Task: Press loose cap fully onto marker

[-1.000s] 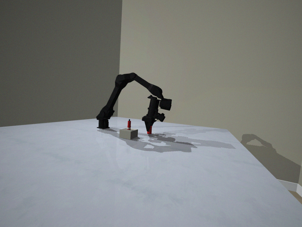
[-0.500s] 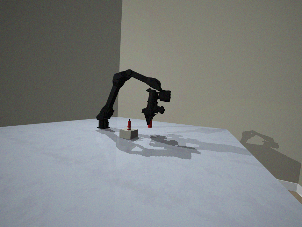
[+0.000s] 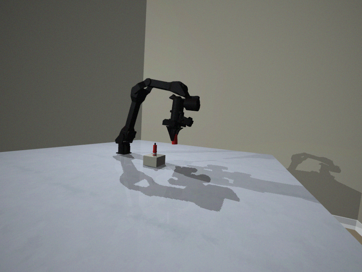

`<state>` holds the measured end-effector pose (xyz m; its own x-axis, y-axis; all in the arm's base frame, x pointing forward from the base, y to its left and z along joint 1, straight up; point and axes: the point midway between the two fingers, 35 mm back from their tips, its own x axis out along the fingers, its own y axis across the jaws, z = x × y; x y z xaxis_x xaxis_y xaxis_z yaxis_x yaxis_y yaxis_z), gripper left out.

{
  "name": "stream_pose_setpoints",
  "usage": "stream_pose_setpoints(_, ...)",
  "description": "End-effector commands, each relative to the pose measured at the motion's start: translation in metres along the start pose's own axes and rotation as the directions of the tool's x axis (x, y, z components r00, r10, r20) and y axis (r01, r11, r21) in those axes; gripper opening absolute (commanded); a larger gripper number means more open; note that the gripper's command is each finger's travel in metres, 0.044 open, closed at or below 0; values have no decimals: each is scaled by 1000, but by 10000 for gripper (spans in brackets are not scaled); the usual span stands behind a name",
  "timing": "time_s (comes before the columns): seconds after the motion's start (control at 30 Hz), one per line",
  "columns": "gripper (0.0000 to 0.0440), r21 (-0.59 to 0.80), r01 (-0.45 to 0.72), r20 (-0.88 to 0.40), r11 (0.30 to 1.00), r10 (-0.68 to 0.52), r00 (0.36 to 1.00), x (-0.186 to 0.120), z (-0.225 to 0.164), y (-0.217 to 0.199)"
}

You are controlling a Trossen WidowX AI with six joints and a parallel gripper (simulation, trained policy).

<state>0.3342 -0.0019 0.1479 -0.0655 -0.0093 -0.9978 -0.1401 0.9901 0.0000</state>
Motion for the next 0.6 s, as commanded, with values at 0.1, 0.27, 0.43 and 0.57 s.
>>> stream_pose_setpoints(0.1,10,25,-13,-4,1000,13,1000,-15,-16,-19)
stream_pose_setpoints(0.27,0,57,-21,-17,998,22,1000,-20,-30,-37)
stream_pose_setpoints(0.43,0,92,-29,-26,995,31,999,-23,-44,-55)
stream_pose_setpoints(0.57,0,119,-34,-31,992,38,999,-25,-54,-67)
